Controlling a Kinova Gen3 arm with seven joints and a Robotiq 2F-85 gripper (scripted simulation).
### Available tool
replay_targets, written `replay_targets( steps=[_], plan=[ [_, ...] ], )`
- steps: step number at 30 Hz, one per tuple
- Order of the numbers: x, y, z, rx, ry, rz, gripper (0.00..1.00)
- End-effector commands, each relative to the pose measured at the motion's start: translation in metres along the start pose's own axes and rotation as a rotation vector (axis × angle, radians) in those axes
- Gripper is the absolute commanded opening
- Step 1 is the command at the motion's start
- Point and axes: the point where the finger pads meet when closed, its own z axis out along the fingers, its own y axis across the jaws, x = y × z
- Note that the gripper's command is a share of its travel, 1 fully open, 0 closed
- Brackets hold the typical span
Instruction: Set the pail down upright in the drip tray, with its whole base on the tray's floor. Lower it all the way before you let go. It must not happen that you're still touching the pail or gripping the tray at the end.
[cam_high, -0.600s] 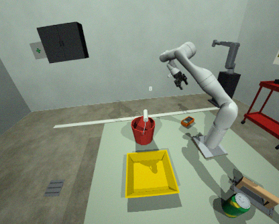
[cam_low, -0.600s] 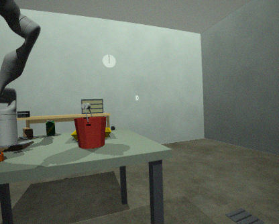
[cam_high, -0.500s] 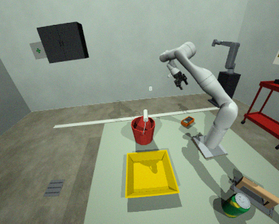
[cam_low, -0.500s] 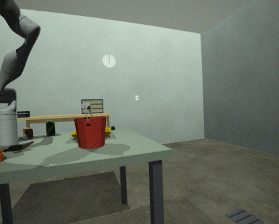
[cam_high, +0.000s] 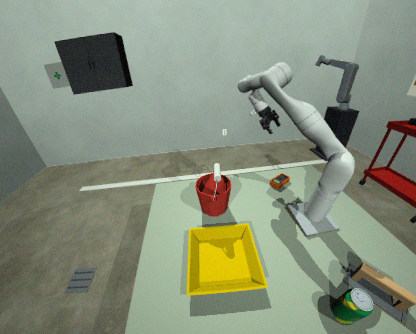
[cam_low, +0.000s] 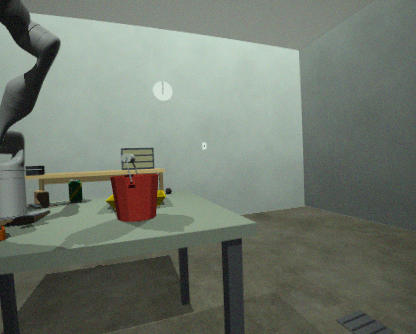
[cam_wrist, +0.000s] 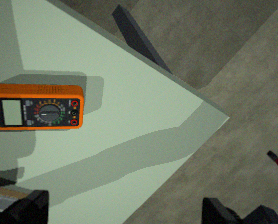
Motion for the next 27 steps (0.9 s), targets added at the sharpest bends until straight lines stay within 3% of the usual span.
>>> replay_targets(
  steps=[1, 16, 27],
  plan=[
    [0.000, 0.000, -0.001, 0.000, 0.002, 0.000, 1.00],
    [0.013, -0.027, -0.011, -0.014, 0.062, -0.181, 1.00],
    [0.037, -0.103, -0.039, -0.071, 0.197, -0.622, 1.00]
  ],
)
